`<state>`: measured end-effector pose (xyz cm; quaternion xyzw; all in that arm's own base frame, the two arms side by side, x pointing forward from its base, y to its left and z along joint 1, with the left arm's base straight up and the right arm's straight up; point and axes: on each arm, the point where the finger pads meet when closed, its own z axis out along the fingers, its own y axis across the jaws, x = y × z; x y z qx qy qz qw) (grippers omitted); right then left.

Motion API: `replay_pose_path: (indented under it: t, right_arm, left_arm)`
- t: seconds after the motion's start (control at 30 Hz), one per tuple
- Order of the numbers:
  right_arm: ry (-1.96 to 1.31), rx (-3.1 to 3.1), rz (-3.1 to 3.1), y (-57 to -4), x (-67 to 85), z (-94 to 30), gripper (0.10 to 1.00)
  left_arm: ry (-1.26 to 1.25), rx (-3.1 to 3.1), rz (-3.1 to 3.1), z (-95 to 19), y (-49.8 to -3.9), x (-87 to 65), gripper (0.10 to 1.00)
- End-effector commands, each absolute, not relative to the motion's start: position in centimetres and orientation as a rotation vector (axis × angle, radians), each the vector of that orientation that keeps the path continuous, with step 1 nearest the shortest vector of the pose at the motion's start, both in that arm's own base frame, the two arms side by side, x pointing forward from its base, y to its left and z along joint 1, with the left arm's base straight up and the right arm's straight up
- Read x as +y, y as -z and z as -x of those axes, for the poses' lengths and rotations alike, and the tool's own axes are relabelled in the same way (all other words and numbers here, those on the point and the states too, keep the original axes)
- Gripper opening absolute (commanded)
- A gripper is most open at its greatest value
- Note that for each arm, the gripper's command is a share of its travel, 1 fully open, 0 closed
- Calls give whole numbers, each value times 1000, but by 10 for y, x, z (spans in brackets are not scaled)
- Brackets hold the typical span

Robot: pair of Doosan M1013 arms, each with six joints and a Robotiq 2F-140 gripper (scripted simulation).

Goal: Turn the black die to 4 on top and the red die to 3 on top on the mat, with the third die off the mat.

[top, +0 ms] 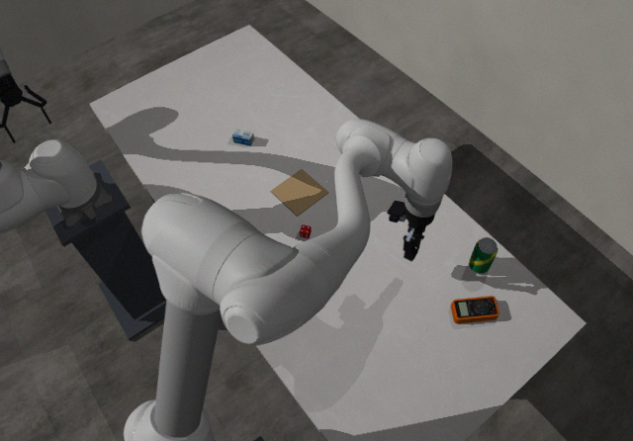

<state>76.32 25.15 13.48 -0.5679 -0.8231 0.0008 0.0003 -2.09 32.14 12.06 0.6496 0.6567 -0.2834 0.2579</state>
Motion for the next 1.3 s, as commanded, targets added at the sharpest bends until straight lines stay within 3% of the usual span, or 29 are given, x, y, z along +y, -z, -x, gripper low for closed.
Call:
replay_pose_path:
  t: [0.0,0.43,1.27]
  right_arm:
    - [0,-2586,1784,-136,252,-764,243]
    - [0,-2644,1696,-136,252,-764,243]
    - [0,-3135,209,-129,255,-766,243]
  left_arm:
    - [768,1782,-1762,21,-121,322,1000]
    - [768,1782,-1762,21,-121,322,1000]
    - [768,1782,-1762,21,-121,322,1000]
